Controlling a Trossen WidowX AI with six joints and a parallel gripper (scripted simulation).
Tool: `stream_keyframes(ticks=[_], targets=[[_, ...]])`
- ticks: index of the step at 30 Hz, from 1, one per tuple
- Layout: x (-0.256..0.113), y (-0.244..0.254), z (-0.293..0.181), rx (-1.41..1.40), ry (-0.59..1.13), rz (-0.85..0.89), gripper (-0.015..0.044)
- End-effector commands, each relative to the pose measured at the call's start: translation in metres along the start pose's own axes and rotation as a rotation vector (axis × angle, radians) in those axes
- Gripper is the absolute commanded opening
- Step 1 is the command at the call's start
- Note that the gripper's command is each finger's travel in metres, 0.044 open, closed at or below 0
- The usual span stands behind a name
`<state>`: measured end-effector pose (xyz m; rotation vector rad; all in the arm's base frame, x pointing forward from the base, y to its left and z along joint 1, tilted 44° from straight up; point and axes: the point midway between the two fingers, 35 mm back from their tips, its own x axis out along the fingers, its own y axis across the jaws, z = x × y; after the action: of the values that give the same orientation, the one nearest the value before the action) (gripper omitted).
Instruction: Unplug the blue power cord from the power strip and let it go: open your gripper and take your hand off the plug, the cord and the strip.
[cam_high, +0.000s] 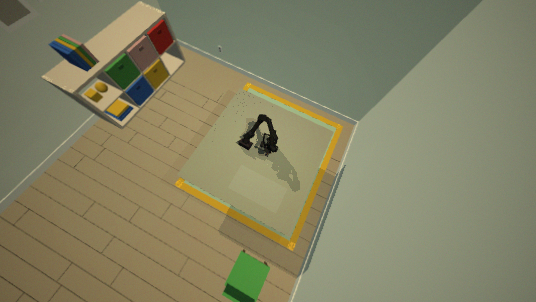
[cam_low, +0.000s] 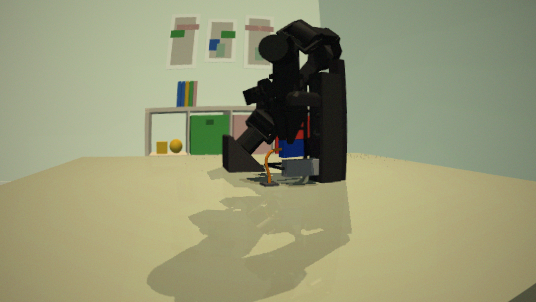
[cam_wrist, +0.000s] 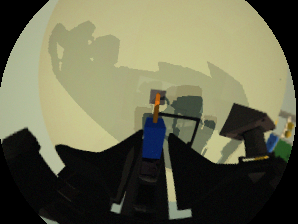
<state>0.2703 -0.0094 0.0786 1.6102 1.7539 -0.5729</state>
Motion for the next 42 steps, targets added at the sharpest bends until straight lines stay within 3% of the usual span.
stream_keyframes(ticks=[1, 11, 13, 42], targets=[[0.000, 0.000, 0.000, 0.000, 0.000, 0.001, 0.0107], [0.000, 0.000, 0.000, 0.000, 0.000, 0.001, 0.0041], [0.000, 0.000, 0.001, 0.000, 0.000, 0.001, 0.0000], [-0.003, 0.001, 0.045, 0.001, -0.004, 0.003, 0.0000]])
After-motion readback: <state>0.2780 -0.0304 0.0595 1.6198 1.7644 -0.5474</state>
